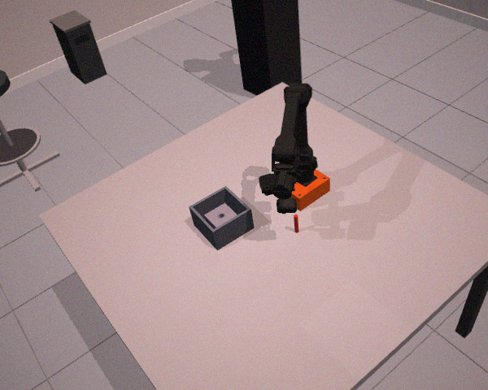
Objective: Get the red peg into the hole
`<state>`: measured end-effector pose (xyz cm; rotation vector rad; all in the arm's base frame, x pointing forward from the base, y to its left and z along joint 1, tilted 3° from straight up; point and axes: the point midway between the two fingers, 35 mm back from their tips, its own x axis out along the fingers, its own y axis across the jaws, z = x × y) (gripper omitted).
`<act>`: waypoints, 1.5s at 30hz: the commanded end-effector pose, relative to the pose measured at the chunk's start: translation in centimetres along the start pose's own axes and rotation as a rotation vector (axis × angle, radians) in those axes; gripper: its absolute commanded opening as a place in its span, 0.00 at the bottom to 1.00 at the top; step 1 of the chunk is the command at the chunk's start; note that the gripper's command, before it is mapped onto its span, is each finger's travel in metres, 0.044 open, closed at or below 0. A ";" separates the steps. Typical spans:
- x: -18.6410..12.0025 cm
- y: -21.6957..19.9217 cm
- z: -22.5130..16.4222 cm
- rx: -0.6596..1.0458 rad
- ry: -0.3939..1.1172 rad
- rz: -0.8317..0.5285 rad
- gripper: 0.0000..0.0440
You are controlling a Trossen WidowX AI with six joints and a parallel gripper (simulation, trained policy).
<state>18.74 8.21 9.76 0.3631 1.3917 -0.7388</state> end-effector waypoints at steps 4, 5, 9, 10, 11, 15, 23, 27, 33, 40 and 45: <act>3.1 1.0 -1.3 0.084 0.031 -0.008 1.00; 3.5 1.2 -1.5 0.094 0.032 -0.003 1.00; 5.4 2.0 -2.1 0.130 0.036 0.025 1.00; 5.8 2.2 -2.3 0.138 0.036 0.034 1.00; 6.3 2.4 -2.4 0.146 0.037 0.042 1.00; 7.8 3.0 -3.0 0.177 0.041 0.074 0.99; 9.8 2.8 -4.2 0.235 0.080 0.076 0.70; 10.2 2.6 -4.7 0.252 0.113 0.066 0.46; 9.8 2.9 -4.8 0.249 0.166 0.073 0.11; 8.5 2.8 -3.6 0.219 0.131 0.107 0.00; 6.9 2.3 -2.5 0.181 0.085 0.126 0.00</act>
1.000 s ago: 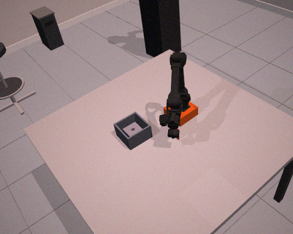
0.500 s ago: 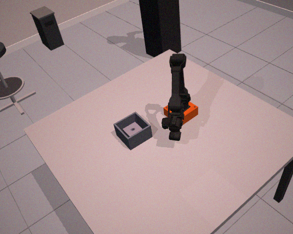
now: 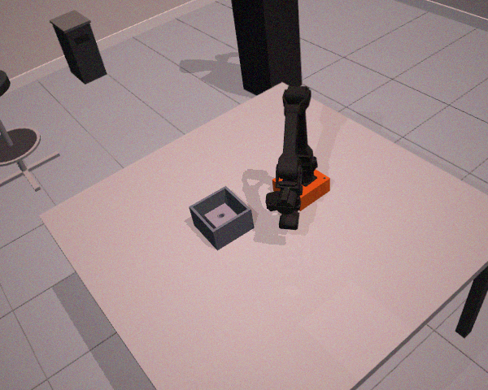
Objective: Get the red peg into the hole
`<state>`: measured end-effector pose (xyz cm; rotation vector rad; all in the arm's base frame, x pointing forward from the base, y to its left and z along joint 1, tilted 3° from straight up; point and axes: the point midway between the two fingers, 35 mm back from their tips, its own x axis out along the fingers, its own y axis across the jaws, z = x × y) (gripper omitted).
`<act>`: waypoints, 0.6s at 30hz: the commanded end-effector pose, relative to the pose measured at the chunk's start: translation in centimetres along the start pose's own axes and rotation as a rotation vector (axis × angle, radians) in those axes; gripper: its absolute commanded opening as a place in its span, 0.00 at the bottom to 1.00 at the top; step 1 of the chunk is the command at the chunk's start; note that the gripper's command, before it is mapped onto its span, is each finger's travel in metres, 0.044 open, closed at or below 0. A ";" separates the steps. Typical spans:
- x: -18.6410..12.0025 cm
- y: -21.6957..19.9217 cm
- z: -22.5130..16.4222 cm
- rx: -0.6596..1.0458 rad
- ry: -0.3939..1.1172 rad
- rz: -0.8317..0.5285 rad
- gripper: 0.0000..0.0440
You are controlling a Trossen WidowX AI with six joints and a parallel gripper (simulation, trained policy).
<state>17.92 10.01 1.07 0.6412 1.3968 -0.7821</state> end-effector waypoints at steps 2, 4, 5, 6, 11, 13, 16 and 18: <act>-1.9 0.2 1.1 -0.040 -0.043 0.031 0.00; -2.7 0.3 1.6 -0.057 -0.061 0.041 0.00; -3.1 0.3 1.8 -0.065 -0.069 0.046 0.00; -3.5 0.4 2.1 -0.073 -0.078 0.052 0.00; -5.8 0.7 3.6 -0.101 -0.120 0.077 0.00; -6.6 0.8 4.2 -0.107 -0.136 0.086 0.00; -7.8 1.0 5.2 -0.114 -0.158 0.095 0.00; -8.5 1.1 5.9 -0.116 -0.172 0.100 0.00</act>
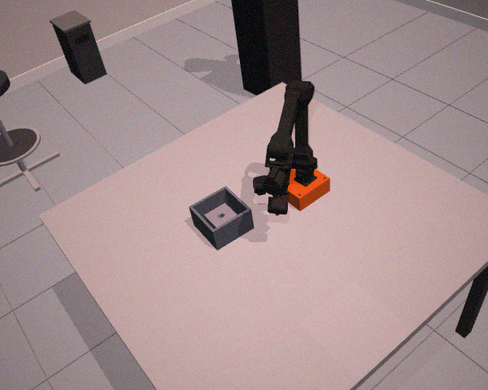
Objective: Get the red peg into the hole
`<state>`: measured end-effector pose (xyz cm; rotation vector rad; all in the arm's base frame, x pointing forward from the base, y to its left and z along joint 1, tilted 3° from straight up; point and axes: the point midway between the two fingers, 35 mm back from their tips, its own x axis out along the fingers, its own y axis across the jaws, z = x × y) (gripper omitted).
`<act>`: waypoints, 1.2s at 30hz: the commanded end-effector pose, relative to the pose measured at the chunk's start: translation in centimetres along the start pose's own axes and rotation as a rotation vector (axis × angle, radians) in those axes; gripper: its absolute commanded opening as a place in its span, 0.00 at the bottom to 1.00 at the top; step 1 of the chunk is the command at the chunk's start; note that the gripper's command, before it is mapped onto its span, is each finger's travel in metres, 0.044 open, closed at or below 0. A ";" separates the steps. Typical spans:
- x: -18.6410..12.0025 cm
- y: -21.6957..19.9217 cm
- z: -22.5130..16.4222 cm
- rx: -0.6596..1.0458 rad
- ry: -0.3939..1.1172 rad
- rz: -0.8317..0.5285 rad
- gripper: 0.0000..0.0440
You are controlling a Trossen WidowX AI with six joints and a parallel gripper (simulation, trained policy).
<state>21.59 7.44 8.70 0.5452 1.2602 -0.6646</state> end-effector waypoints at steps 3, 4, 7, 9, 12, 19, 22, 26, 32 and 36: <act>-1.6 0.1 2.5 -0.003 -0.044 0.015 0.00; -1.7 0.1 2.9 0.001 -0.048 0.015 0.00; -1.9 -0.1 4.2 0.016 -0.058 0.014 0.00; -1.9 -0.2 5.1 0.029 -0.063 0.013 0.00; -1.9 -0.4 6.3 0.049 -0.071 0.012 0.00; -1.6 -1.0 9.1 0.098 -0.089 0.008 0.00; -1.3 -1.3 10.2 0.118 -0.097 0.007 0.00; -0.9 -1.7 11.7 0.146 -0.108 0.006 0.00; 0.0 -2.2 13.8 0.189 -0.122 0.008 0.00; 0.6 -2.5 15.2 0.217 -0.129 0.010 0.00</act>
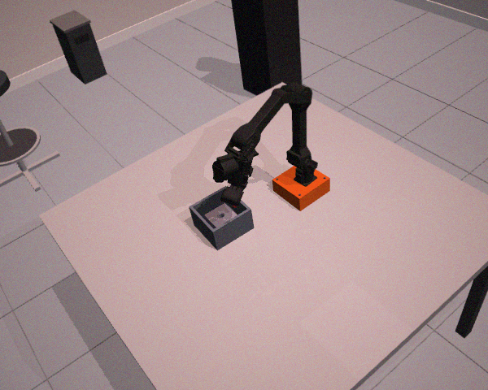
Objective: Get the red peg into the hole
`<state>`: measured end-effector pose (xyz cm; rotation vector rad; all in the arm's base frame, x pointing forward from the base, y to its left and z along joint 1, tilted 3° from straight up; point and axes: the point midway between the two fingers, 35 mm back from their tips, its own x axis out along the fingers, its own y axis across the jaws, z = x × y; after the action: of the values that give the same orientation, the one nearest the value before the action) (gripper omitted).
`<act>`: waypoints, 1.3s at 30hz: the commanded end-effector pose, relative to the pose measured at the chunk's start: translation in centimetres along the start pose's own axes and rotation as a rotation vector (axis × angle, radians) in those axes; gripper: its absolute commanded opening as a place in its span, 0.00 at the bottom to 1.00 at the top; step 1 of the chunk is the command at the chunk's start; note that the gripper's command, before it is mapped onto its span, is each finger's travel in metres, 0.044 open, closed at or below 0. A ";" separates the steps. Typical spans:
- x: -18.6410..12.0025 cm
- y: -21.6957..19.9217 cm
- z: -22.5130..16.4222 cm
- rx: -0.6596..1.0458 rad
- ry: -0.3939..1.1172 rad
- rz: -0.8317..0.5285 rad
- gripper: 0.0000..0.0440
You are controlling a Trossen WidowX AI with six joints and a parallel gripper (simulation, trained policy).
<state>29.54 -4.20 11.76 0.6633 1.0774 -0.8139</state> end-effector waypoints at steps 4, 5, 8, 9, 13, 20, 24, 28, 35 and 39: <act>1.5 0.0 2.1 0.041 -0.004 0.001 0.00; 1.8 0.0 2.4 0.047 -0.003 0.001 0.01; 2.4 -0.1 3.2 0.062 0.000 -0.001 0.01; 2.6 -0.1 3.4 0.067 0.002 -0.001 0.01; 3.6 -0.2 4.1 0.080 0.016 -0.006 0.02; 5.8 -0.3 4.4 0.086 0.047 -0.022 0.01; 7.2 -0.5 4.2 0.073 0.067 -0.040 0.09; 8.1 -0.6 4.3 0.050 0.080 -0.055 0.30; 8.7 0.1 5.6 0.016 0.080 -0.064 0.48; 8.9 0.6 6.7 -0.002 0.069 -0.062 0.69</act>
<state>34.83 -10.89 5.64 0.6815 1.1651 -0.8518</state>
